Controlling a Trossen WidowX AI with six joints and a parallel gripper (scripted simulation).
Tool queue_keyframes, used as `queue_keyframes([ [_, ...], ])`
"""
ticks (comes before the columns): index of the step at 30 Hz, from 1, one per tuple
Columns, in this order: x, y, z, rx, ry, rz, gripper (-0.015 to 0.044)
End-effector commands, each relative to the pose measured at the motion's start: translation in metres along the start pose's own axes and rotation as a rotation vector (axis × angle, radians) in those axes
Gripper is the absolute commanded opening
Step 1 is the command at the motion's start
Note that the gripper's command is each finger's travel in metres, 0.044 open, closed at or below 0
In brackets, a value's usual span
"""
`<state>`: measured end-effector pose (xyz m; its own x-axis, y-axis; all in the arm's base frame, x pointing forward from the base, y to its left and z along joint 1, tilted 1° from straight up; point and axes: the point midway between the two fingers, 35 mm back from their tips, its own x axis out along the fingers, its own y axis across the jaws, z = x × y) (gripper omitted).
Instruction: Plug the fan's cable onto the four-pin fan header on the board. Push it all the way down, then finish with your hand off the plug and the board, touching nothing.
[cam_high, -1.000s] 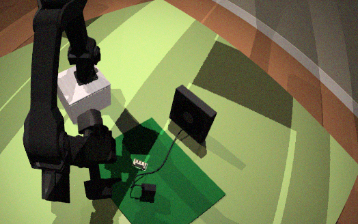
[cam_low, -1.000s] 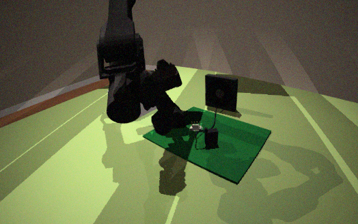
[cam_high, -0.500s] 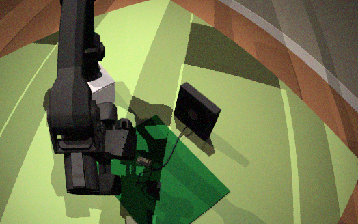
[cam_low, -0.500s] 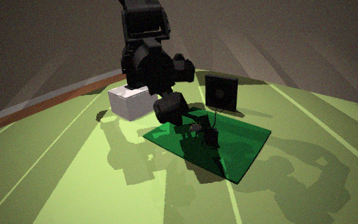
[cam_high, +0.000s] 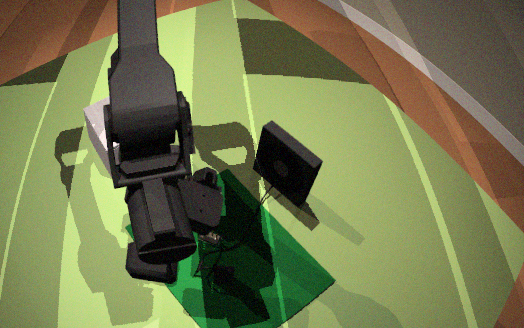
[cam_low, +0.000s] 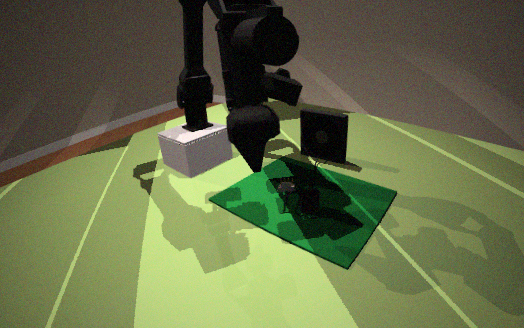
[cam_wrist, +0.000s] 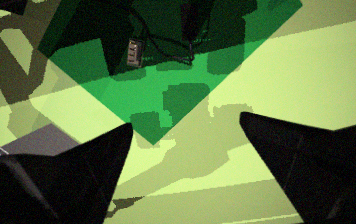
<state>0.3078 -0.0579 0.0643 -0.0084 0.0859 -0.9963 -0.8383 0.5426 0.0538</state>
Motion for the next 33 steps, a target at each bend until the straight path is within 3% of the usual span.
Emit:
queue_keyframes([
  [1, -0.009, -0.004, 0.002, 0.028, 0.043, -0.06, 0.044],
  [7, -0.004, -0.001, 0.002, 0.067, 0.014, -0.018, 0.044],
  [33, -0.037, -0.009, 0.078, 2.35, -0.053, -0.074, 0.044],
])
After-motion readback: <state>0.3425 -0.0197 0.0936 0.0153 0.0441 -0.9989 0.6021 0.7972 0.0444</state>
